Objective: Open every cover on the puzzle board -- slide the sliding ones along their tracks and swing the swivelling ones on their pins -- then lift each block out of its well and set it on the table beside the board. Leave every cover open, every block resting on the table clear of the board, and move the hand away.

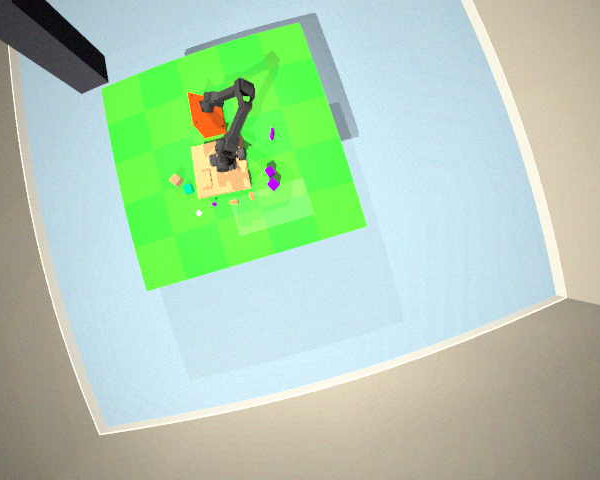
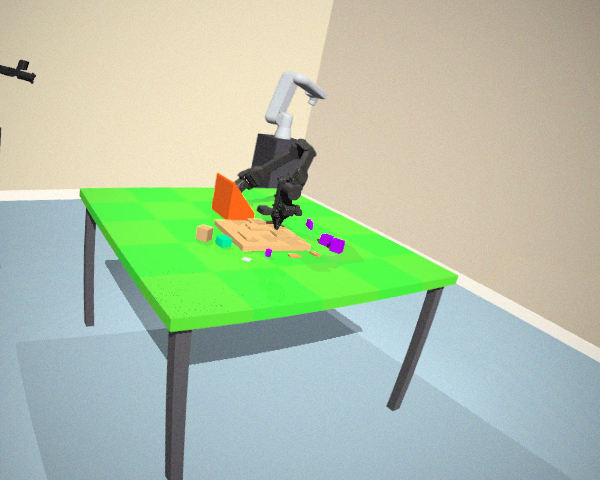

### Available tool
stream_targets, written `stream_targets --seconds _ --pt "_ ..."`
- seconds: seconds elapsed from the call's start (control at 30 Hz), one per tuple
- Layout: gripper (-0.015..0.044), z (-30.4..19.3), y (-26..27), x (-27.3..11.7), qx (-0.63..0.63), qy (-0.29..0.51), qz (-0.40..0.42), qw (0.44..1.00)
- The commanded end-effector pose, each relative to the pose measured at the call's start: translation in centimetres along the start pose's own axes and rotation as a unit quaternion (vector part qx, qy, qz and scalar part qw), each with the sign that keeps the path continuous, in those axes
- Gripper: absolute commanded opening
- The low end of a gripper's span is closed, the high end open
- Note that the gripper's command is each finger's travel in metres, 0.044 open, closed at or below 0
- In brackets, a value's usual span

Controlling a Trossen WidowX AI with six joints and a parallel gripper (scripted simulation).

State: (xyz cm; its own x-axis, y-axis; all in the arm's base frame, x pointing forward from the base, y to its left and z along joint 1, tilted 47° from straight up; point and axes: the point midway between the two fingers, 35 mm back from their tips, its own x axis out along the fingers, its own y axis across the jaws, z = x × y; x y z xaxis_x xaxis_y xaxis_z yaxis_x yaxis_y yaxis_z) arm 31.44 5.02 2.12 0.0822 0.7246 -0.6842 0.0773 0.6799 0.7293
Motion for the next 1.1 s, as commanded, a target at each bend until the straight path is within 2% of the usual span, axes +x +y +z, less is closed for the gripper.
stream_targets --seconds 0.0,1.07 --pt "0.0 0.3 -0.2 0.2 0.005 0.003 0.002 1.0" --pt "0.0 3.5 -0.1 0.2 0.005 0.003 0.002 1.0"
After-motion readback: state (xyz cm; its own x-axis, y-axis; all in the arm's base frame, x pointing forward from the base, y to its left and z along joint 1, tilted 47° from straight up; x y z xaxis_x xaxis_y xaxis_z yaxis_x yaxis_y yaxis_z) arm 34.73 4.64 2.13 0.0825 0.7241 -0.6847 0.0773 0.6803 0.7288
